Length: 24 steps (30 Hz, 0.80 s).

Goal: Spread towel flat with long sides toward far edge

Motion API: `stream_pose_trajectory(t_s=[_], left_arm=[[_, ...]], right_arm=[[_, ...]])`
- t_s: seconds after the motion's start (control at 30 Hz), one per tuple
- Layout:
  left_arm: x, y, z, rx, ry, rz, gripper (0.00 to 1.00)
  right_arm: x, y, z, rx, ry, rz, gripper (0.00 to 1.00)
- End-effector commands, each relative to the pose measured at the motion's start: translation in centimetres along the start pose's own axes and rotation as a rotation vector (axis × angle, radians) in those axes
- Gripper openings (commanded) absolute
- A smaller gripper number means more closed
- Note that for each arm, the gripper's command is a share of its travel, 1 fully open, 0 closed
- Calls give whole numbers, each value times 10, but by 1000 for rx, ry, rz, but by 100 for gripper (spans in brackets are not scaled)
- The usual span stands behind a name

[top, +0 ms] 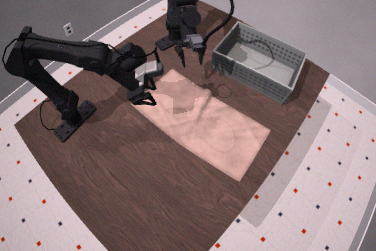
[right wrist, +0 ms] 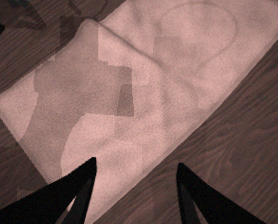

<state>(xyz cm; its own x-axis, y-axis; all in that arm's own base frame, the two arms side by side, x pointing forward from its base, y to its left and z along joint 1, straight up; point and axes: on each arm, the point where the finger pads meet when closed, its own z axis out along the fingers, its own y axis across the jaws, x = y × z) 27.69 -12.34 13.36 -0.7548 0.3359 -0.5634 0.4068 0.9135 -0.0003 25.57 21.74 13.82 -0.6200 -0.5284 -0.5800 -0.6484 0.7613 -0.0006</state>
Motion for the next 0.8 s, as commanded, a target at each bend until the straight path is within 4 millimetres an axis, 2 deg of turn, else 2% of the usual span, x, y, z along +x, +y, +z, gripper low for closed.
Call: stream_pose_trajectory(t_s=[0.0,0.5,0.53,0.77], left_arm=[[-19,1,-12,-3,-64,-2,64],[-19,1,-12,-3,-64,-2,64],[9,-8,-3,24,6,44,34],[60,-35,5,92,98,247,34]], right_arm=[[-2,0,-3,0,-4,1,64],[-2,0,-3,0,-4,1,64],[14,9,-2,-20,28,-42,34],[61,40,8,-84,141,-236,34]])
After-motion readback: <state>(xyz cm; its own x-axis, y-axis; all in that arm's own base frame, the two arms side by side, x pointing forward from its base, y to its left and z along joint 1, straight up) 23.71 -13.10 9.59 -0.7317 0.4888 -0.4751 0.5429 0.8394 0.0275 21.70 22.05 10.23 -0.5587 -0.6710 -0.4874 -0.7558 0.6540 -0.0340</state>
